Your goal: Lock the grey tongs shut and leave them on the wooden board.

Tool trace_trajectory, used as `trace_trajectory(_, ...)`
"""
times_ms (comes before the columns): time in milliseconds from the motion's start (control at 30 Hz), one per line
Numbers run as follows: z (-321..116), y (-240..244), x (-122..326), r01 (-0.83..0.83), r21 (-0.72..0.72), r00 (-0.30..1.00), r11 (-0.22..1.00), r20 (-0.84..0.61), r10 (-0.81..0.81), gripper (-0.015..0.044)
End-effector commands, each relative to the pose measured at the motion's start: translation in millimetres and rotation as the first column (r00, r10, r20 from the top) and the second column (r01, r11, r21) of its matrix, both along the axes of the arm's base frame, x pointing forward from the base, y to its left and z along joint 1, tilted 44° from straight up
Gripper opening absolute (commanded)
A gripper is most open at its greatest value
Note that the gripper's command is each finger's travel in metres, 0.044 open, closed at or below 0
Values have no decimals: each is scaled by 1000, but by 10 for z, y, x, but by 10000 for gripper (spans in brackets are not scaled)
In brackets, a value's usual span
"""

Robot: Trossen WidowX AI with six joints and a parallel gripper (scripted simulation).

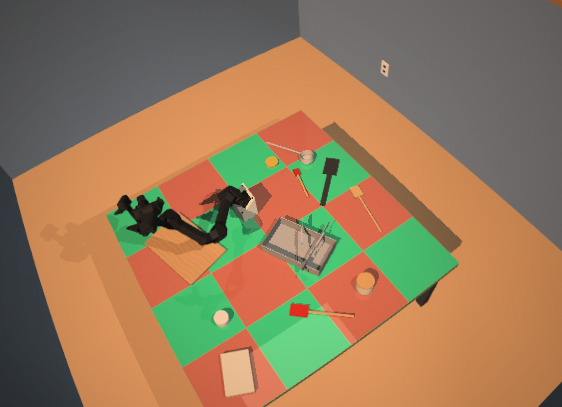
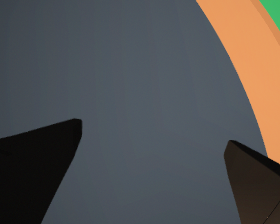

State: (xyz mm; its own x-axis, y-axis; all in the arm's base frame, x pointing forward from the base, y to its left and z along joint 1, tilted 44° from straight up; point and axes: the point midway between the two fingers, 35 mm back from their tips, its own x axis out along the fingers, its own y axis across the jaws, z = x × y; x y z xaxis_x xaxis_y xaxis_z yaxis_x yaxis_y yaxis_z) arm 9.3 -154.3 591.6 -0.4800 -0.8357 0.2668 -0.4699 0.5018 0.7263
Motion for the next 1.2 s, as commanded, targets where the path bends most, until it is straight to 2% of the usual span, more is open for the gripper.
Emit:
trace_trajectory(0,0,0,0,0,0,1000,1000,0,0,426)
trace_trajectory(167,64,112,-305,53,-102,991,993,131,-39,440)
trace_trajectory(267,100,313,-702,146,-218,959,965,269,-84,440)
trace_trajectory(333,103,407,-849,205,-247,947,947,294,-128,440)
trace_trajectory(500,129,784,-1312,342,-408,868,847,482,-118,440)
trace_trajectory(667,87,1381,-1801,521,-571,758,635,651,-37,440)
trace_trajectory(800,-10,1944,-2082,642,-652,693,402,719,59,440)
trace_trajectory(967,-168,2409,-2185,709,-674,669,207,736,105,440)
trace_trajectory(1167,-454,3336,-2265,724,-650,689,-230,670,277,440)
